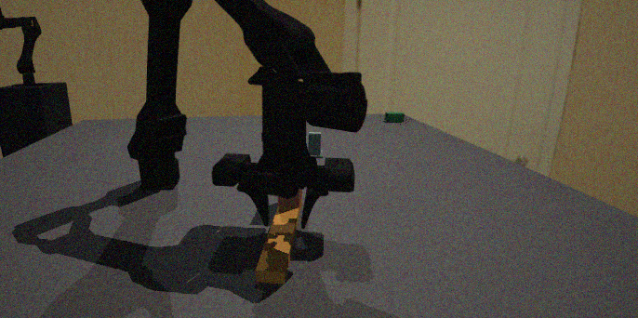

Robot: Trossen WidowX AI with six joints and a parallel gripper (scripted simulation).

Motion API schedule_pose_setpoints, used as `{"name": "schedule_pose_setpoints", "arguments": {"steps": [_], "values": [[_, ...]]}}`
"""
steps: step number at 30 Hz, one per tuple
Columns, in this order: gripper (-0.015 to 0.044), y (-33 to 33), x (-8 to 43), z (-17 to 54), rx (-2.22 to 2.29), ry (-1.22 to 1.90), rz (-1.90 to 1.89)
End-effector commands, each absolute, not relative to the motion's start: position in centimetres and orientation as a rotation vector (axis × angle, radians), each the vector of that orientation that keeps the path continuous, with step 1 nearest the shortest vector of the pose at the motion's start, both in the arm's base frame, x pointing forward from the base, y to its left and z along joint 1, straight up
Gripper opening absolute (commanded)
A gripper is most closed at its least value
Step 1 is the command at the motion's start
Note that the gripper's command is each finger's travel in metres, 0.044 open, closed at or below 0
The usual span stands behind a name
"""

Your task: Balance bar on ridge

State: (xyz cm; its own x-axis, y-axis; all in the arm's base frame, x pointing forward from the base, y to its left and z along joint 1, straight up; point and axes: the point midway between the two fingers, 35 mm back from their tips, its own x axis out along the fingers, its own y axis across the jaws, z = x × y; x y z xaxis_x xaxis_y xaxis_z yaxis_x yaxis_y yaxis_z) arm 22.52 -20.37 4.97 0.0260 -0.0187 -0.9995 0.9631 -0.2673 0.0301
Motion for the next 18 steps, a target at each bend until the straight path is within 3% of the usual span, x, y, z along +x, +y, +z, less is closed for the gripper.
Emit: {"name": "schedule_pose_setpoints", "arguments": {"steps": [1, 10, 14, 18], "values": [[0.0157, -20.4, 22.5, 5.0, 1.407, 1.036, -1.390], [0.0098, -20.4, 22.5, 5.0, 1.407, 1.036, -1.390], [0.0000, -20.4, 22.6, 5.6, 1.407, 1.036, -1.391], [0.0000, -20.5, 22.7, 6.6, 1.407, 1.035, -1.391]]}}
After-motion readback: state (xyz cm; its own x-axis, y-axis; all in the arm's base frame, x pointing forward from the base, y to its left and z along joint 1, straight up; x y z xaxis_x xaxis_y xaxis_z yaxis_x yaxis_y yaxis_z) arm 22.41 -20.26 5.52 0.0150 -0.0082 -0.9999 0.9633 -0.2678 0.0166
